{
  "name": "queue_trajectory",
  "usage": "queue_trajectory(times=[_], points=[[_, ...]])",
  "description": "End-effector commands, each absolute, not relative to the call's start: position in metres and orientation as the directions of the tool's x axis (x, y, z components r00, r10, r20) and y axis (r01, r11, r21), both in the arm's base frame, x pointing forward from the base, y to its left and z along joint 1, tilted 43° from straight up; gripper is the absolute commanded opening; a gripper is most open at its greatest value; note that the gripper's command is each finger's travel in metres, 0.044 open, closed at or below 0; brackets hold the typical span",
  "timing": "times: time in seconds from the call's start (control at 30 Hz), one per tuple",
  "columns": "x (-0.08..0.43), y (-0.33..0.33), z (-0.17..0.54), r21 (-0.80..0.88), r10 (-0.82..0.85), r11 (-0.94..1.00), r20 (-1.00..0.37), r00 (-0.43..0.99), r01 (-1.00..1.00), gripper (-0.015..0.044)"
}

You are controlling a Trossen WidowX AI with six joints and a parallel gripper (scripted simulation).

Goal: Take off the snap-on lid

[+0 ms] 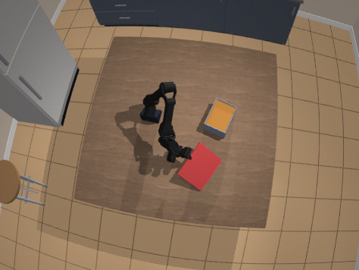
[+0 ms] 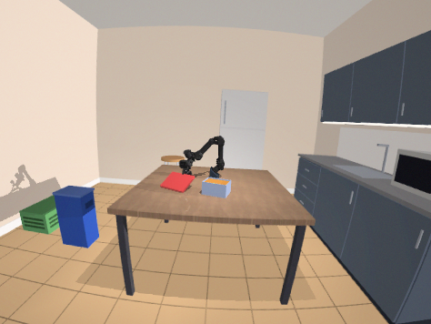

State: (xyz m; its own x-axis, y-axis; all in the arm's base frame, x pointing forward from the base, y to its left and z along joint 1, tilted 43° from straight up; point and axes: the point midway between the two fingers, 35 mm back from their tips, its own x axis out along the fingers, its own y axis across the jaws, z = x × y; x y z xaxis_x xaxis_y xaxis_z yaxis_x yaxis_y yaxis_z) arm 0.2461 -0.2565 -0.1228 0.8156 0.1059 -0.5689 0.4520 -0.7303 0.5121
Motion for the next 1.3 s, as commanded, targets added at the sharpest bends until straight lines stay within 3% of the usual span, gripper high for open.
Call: queue_trajectory(times=[0.0, 0.63, 0.97, 1.03, 1.27], points=[[0.249, -0.241, -0.132, 0.484, 0.142, -0.732, -0.579, 0.803, 0.479, 0.0000], [0.251, -0.230, -0.144, 0.484, 0.143, -0.732, -0.578, 0.803, 0.479, 0.0000], [0.251, -0.243, -0.135, 0.485, 0.142, -0.732, -0.578, 0.803, 0.479, 0.0262], [0.251, -0.243, -0.135, 0.485, 0.142, -0.732, -0.578, 0.803, 0.479, 0.0275], [0.238, -0.236, -0.135, 0.484, 0.142, -0.732, -0.579, 0.803, 0.479, 0.0440]])
